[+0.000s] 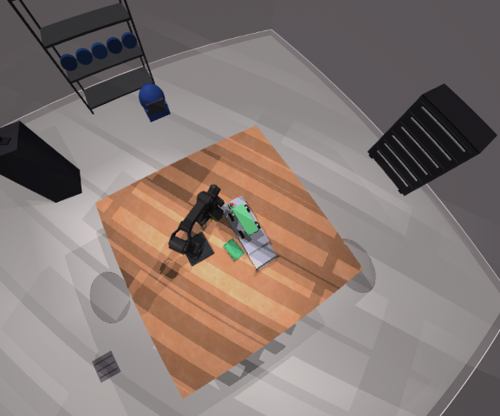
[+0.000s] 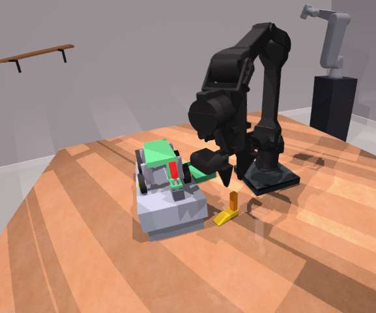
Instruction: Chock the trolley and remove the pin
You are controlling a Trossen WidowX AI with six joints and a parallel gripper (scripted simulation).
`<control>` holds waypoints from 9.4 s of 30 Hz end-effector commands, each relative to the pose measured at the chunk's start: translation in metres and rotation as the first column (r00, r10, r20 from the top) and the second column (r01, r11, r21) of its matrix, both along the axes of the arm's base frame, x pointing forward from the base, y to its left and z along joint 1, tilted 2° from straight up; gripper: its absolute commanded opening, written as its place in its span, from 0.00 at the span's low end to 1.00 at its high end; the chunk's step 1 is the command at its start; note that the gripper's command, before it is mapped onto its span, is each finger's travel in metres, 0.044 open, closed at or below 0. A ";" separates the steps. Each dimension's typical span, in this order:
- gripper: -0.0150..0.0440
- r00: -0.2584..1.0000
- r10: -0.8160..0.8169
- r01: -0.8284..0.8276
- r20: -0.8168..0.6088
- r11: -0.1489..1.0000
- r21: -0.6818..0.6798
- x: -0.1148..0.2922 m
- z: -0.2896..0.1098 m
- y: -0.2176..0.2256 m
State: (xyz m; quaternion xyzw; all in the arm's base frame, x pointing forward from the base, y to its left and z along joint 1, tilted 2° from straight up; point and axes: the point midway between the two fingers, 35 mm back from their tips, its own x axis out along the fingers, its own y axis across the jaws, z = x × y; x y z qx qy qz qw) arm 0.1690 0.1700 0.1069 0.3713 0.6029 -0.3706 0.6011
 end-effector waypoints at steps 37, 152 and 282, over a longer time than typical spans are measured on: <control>0.58 1.000 0.004 -0.004 -0.007 1.000 -0.001 -0.002 -0.051 0.000; 0.25 0.586 0.810 -0.810 0.000 0.586 0.001 -0.001 0.079 0.000; 0.25 0.306 0.949 -0.952 0.070 0.305 0.025 0.140 0.057 -0.287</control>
